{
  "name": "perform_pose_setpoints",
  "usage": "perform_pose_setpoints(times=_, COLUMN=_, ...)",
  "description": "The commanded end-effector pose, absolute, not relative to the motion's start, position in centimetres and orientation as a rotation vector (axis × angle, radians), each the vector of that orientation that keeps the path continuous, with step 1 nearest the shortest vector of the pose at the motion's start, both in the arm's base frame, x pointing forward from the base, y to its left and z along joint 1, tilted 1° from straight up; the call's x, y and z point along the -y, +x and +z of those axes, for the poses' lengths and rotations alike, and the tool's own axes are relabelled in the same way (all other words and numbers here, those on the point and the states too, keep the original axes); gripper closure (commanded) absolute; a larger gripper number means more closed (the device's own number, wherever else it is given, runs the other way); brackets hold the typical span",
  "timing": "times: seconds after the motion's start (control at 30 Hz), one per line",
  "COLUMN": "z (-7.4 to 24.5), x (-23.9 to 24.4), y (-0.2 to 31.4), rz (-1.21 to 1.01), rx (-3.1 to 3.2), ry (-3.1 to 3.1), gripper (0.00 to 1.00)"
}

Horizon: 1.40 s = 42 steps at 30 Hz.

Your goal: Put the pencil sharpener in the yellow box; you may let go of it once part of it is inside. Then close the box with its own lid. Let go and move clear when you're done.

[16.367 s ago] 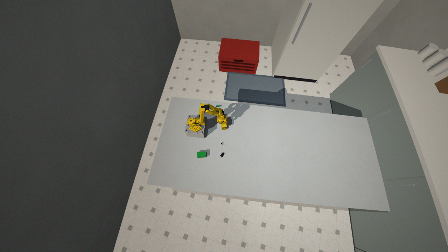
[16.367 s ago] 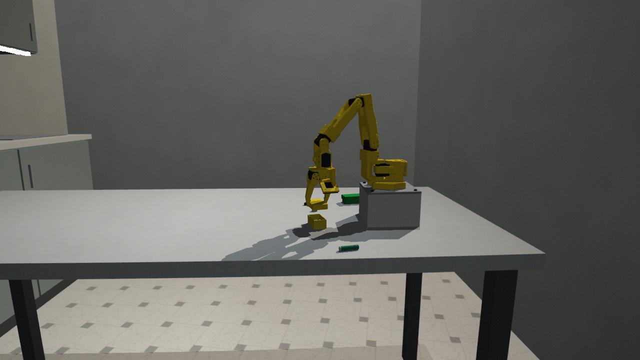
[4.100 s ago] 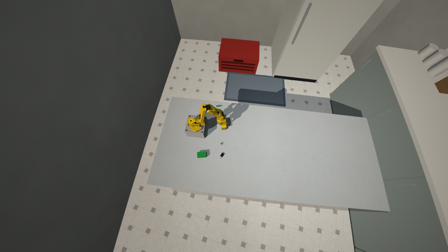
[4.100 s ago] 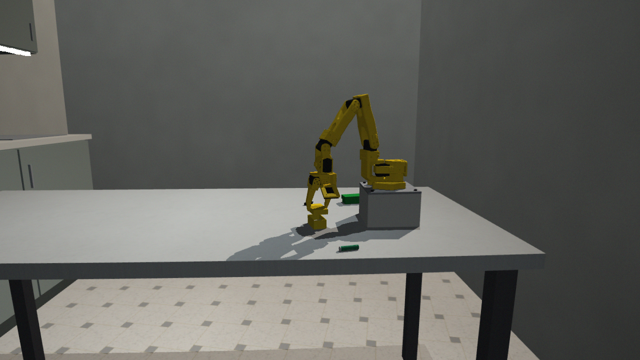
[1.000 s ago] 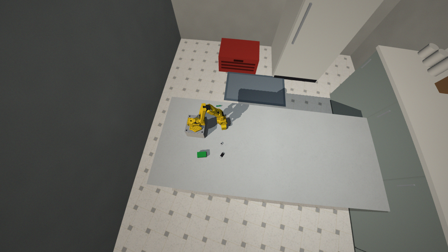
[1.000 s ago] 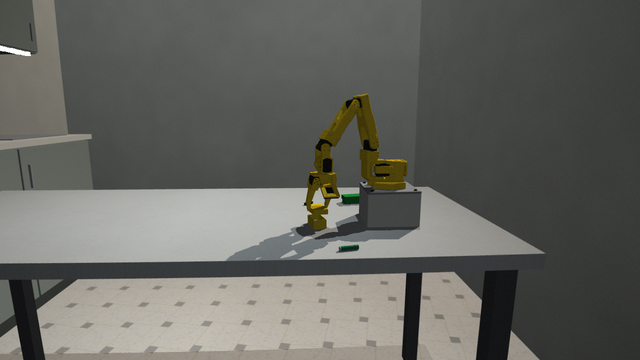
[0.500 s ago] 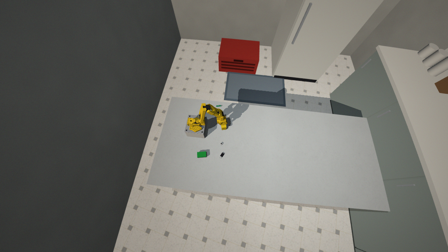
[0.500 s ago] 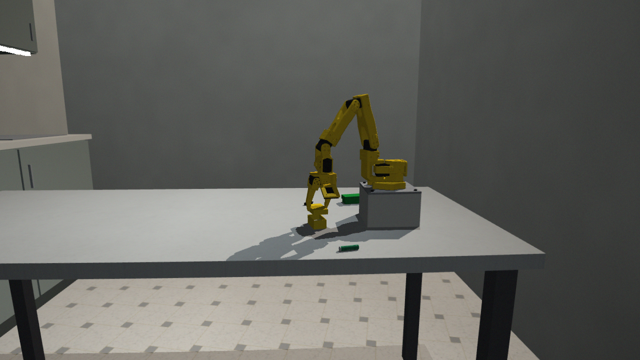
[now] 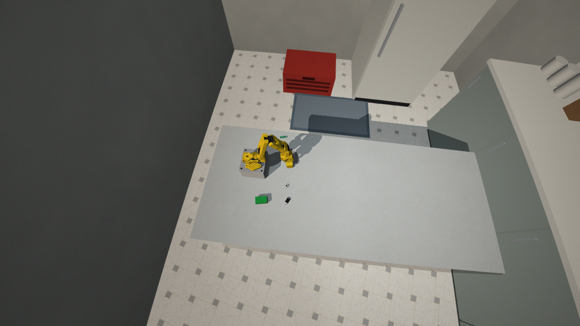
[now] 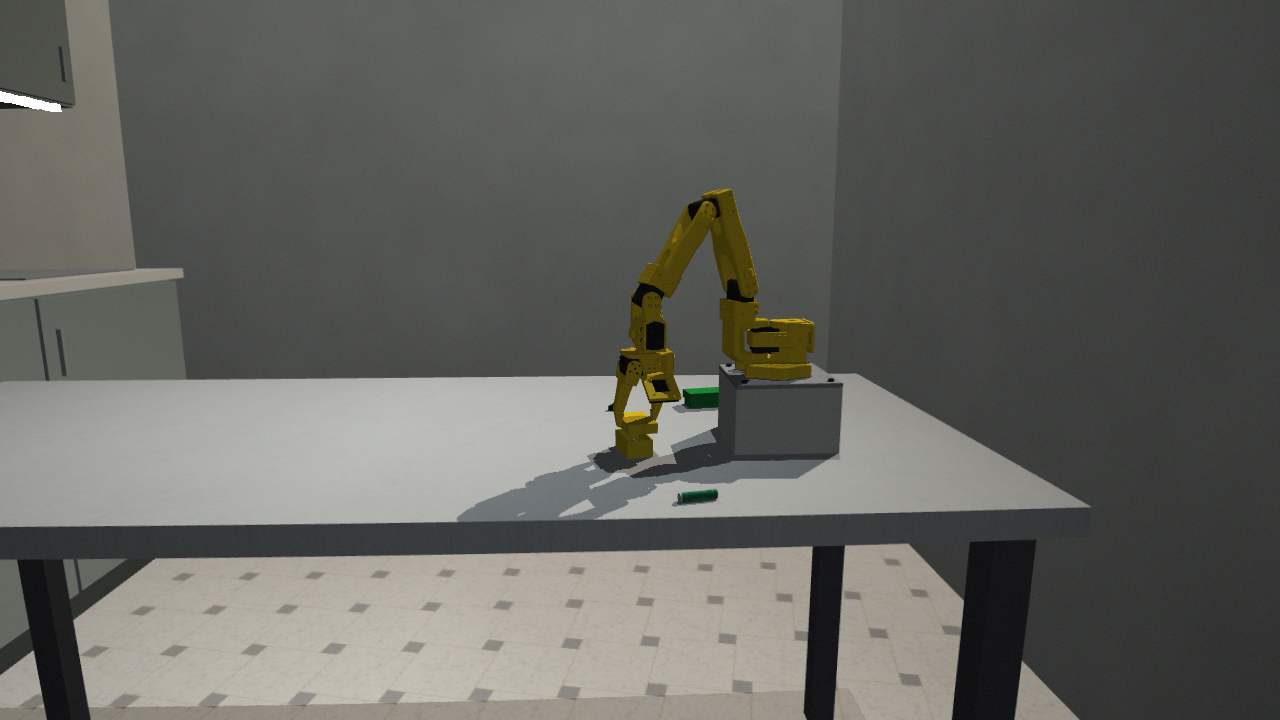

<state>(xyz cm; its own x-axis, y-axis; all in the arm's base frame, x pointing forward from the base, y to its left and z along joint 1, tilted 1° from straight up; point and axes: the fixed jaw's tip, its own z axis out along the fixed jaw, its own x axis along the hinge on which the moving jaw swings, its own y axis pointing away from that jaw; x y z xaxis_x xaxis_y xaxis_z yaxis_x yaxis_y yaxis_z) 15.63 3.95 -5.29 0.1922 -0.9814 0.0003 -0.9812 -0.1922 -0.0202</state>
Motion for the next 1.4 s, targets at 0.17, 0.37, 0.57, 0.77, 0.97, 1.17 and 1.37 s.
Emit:
perform_pose_setpoints(times=0.17, z=-5.85, x=-3.92, y=15.77, rz=-0.022, rx=-1.980, ry=-2.414, gripper=0.78)
perform_pose_setpoints(times=0.37, z=-6.01, x=-3.92, y=15.77, rz=-0.022, rx=-1.980, ry=-2.414, gripper=0.78)
perform_pose_setpoints(times=0.57, z=-6.13, x=-3.92, y=15.76, rz=-0.022, rx=-1.980, ry=-2.414, gripper=0.78)
perform_pose_setpoints(times=0.77, z=-6.15, x=-3.92, y=15.76, rz=-0.022, rx=-1.980, ry=-2.414, gripper=0.78)
perform_pose_setpoints(times=0.97, z=-6.10, x=-3.92, y=15.76, rz=-0.022, rx=-1.980, ry=-2.414, gripper=0.78)
perform_pose_setpoints(times=1.17, z=-5.78, x=-3.92, y=15.77, rz=-0.022, rx=-1.980, ry=-2.414, gripper=0.78)
perform_pose_setpoints(times=1.37, z=-5.44, x=-3.92, y=15.77, rz=-0.022, rx=-1.980, ry=-2.414, gripper=0.78)
